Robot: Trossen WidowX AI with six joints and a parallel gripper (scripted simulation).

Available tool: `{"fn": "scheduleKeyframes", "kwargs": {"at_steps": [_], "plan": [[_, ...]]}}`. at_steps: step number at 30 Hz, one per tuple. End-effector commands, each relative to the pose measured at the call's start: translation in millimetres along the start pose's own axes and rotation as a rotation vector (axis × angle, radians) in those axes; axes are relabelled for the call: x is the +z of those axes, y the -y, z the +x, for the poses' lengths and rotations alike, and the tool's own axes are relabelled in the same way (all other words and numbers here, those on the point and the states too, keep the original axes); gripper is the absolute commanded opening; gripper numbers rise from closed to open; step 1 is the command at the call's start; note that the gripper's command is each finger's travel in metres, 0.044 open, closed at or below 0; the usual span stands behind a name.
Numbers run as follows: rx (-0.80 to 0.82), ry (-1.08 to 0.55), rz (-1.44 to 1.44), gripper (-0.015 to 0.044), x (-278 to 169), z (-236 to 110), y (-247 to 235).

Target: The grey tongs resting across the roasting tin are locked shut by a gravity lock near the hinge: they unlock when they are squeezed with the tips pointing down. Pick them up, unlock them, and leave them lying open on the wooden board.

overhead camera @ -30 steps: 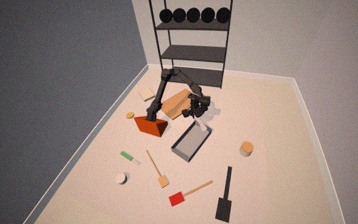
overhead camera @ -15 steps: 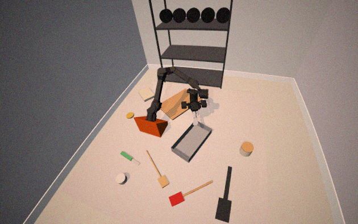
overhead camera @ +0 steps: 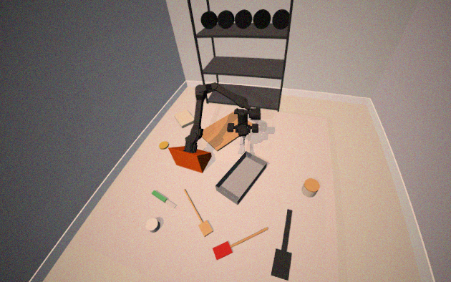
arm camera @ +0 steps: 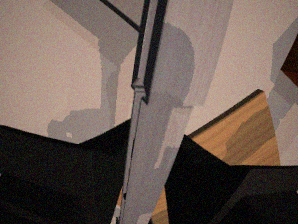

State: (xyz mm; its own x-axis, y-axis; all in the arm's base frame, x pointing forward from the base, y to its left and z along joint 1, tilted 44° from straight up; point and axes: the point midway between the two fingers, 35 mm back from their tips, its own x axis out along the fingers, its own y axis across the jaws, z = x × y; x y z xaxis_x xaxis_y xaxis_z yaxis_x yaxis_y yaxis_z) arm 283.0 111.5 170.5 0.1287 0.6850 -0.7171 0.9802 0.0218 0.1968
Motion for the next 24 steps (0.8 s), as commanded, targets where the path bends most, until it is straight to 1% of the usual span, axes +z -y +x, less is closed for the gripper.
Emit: {"fn": "scheduleKeyframes", "kwargs": {"at_steps": [1,24], "plan": [[-0.004,0.004,-0.104,-0.015,-6,1,3],[-0.044,0.021,-1.095,-0.015,-47,10,22]]}}
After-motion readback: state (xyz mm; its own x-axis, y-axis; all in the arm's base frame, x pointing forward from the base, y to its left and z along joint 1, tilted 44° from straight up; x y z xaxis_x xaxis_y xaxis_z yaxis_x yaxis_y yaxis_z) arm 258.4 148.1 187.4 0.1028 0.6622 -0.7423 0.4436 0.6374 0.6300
